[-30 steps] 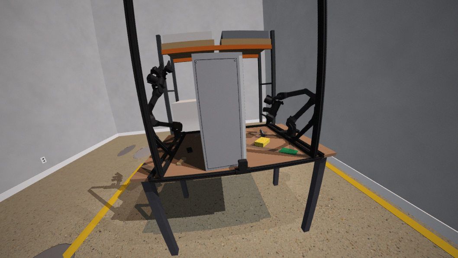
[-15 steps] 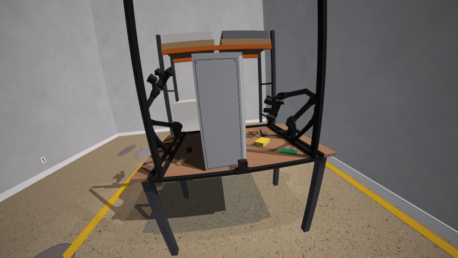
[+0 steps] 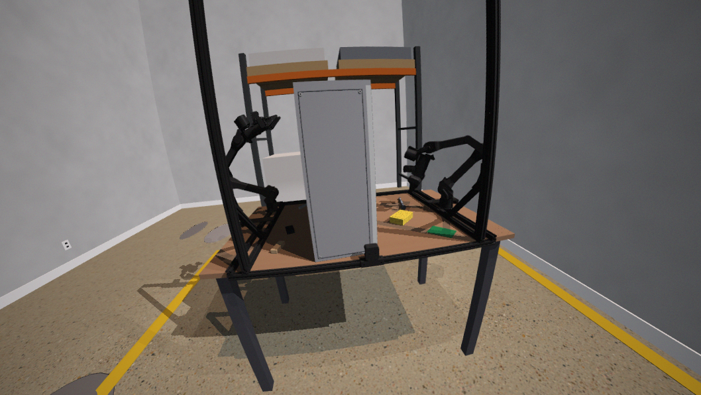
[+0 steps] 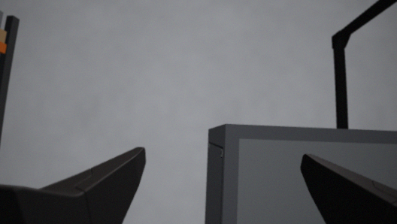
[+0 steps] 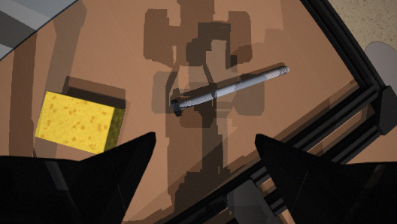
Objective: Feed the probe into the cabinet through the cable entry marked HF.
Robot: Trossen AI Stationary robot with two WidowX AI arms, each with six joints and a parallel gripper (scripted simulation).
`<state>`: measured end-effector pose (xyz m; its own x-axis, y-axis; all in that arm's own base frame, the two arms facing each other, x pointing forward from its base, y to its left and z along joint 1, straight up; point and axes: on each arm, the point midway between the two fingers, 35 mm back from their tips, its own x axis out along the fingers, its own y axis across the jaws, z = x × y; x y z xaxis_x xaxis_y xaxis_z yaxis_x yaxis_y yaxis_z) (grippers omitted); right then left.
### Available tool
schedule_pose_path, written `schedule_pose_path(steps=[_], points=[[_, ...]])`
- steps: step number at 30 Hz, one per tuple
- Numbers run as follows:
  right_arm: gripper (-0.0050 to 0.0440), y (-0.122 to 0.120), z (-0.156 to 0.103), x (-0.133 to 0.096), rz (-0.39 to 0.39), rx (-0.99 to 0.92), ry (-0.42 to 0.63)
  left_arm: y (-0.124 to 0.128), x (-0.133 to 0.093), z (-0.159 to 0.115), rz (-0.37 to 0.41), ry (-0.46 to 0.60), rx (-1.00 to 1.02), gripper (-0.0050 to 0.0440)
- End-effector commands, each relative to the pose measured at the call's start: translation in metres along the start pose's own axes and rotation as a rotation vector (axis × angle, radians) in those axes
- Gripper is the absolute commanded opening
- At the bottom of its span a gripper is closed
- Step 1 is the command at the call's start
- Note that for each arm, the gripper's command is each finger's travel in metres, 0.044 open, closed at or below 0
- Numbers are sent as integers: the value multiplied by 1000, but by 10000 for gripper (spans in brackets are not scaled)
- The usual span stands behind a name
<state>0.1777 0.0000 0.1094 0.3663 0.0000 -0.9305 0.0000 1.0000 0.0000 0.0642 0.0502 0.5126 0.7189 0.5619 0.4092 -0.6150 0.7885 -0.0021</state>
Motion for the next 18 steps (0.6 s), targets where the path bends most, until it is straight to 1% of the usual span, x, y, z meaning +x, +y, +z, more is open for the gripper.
schedule_pose_path(steps=[1,5,7,14,16,18], points=[[440,0,-1,0,0,0,4,-14,-4,-26,-148,124,-56,440],[440,0,-1,0,0,0,4,-31,-15,-53,-321,260,-95,440],[440,0,-1,0,0,0,4,-31,-15,-53,-321,260,-95,440],[440,0,-1,0,0,0,4,-56,-48,-95,-631,483,-108,440],[440,0,-1,0,0,0,4,-58,-52,-99,-661,503,-105,440],[440,0,-1,0,0,0,4,-58,-52,-99,-661,503,-105,440]])
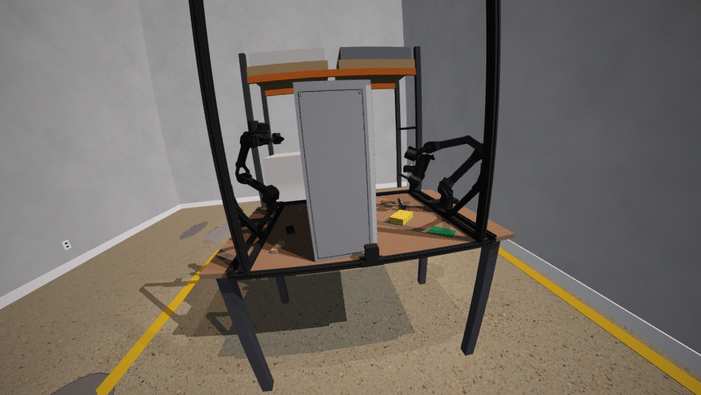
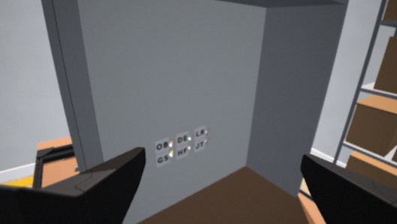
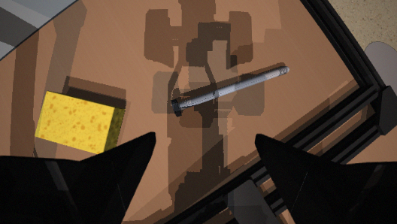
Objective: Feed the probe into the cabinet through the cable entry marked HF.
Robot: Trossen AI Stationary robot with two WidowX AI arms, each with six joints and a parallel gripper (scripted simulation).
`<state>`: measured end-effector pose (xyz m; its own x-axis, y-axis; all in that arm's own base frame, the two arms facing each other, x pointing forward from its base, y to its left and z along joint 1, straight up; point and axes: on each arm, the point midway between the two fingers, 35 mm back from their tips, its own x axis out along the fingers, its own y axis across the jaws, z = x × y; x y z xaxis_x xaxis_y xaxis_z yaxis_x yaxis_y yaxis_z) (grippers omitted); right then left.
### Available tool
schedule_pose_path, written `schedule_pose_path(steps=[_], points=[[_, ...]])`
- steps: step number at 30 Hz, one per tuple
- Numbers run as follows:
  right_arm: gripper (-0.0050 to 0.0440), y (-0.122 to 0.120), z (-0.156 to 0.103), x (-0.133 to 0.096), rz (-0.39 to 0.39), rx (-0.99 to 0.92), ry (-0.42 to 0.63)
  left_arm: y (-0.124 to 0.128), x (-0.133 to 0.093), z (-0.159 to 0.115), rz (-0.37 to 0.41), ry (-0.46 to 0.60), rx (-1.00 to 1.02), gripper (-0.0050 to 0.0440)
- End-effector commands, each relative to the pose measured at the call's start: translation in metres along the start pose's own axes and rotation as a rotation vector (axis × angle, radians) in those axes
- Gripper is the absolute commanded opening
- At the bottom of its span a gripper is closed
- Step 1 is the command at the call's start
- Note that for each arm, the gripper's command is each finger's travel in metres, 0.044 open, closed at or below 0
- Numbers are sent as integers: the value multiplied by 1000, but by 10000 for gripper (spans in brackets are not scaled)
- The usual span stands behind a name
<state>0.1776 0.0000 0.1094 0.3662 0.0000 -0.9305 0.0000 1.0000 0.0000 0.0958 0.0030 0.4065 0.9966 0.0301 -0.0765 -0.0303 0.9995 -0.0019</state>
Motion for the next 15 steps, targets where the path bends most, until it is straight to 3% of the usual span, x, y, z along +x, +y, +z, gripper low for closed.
schedule_pose_path(steps=[1,9,15], points=[[440,0,-1,0,0,0,4,-3,-1,-5,-30,23,5,440],[440,0,2,2,-1,69,26,-3,-1,-5,-30,23,5,440],[440,0,17,18,-35,438,146,-3,-1,-5,-30,23,5,440]])
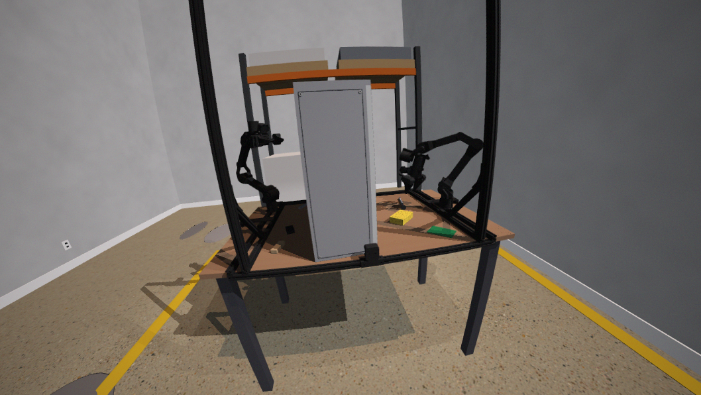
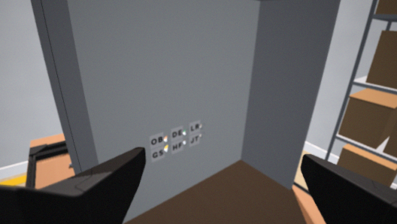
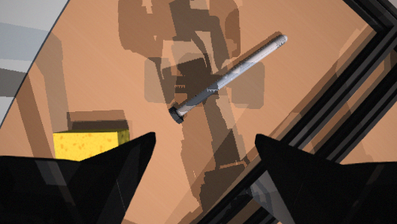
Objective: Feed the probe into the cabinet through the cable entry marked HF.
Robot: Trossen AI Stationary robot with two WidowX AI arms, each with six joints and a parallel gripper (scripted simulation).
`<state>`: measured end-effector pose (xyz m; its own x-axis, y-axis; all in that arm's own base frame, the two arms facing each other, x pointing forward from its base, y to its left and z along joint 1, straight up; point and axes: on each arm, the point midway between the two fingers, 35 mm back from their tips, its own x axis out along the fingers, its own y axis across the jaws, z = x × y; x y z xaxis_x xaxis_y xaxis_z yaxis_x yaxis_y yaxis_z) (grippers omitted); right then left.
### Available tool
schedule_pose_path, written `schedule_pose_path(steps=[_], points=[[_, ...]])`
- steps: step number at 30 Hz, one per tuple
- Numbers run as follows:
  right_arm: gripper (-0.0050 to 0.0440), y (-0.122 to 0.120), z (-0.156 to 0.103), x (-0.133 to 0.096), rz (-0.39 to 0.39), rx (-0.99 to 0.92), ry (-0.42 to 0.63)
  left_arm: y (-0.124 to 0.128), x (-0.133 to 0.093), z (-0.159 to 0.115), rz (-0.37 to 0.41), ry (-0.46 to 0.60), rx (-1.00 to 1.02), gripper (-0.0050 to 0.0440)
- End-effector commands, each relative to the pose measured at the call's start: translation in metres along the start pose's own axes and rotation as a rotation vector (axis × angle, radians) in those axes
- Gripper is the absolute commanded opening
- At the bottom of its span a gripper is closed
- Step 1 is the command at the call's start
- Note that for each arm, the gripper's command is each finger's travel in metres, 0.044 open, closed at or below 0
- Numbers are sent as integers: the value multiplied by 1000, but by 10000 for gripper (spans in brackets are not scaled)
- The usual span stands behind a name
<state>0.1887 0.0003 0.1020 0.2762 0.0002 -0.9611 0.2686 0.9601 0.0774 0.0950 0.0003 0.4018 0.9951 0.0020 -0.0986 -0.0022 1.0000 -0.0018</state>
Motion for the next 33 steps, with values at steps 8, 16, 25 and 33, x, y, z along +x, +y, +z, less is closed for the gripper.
schedule_pose_path(steps=[8,16,25,33], points=[[440,7,24,26,-92,520,142,0,-1,0,-2,1,2,440],[440,11,34,51,-200,898,209,0,-1,0,-2,1,2,440],[440,10,32,61,-202,905,210,0,-1,0,-2,1,2,440],[440,10,30,68,-202,905,210,0,-1,0,-2,1,2,440]])
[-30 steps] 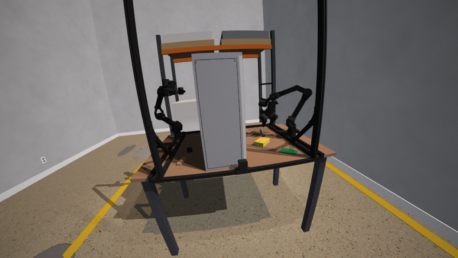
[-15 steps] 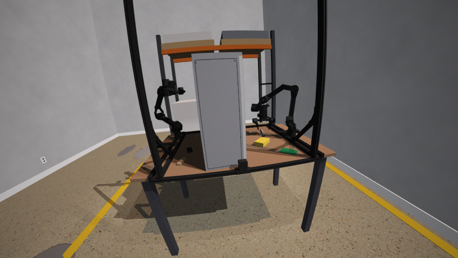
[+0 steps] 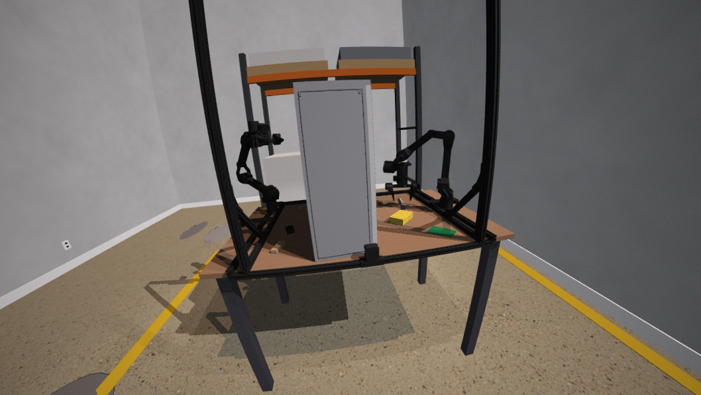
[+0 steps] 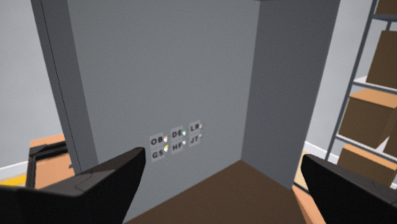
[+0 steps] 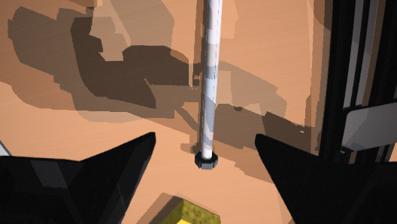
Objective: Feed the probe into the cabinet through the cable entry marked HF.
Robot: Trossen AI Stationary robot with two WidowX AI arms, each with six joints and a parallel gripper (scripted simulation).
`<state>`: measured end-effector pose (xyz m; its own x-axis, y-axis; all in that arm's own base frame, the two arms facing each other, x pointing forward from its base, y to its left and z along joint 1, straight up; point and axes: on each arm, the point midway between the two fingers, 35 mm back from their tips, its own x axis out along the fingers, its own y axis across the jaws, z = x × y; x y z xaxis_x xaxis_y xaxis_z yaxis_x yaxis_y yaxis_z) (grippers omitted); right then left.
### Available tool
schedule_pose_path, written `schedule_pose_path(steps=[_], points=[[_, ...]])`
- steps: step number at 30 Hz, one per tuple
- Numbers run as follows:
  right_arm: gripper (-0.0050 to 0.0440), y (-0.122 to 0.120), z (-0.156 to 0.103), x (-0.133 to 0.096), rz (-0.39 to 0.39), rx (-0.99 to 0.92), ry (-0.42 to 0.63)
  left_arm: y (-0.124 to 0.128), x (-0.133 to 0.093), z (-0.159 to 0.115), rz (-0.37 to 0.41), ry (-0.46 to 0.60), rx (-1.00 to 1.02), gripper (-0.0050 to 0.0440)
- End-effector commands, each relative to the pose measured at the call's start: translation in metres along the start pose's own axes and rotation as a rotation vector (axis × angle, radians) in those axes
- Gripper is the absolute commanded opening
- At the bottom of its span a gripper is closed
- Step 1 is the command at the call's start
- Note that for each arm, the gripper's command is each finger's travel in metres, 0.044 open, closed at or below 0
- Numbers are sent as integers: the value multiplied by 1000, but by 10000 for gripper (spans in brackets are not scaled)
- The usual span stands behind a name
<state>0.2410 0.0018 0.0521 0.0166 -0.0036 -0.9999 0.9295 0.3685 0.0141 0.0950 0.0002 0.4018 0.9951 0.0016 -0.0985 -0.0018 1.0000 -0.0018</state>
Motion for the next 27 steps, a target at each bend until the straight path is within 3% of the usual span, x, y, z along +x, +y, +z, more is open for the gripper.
schedule_pose_path(steps=[1,17,27], points=[[440,-4,-1,8,-18,2,3,0,-1,0,-2,1,2,440],[440,-5,-2,31,-18,2,3,0,-1,0,-2,1,2,440],[440,-5,-2,32,-18,2,3,0,-1,0,-2,1,2,440]])
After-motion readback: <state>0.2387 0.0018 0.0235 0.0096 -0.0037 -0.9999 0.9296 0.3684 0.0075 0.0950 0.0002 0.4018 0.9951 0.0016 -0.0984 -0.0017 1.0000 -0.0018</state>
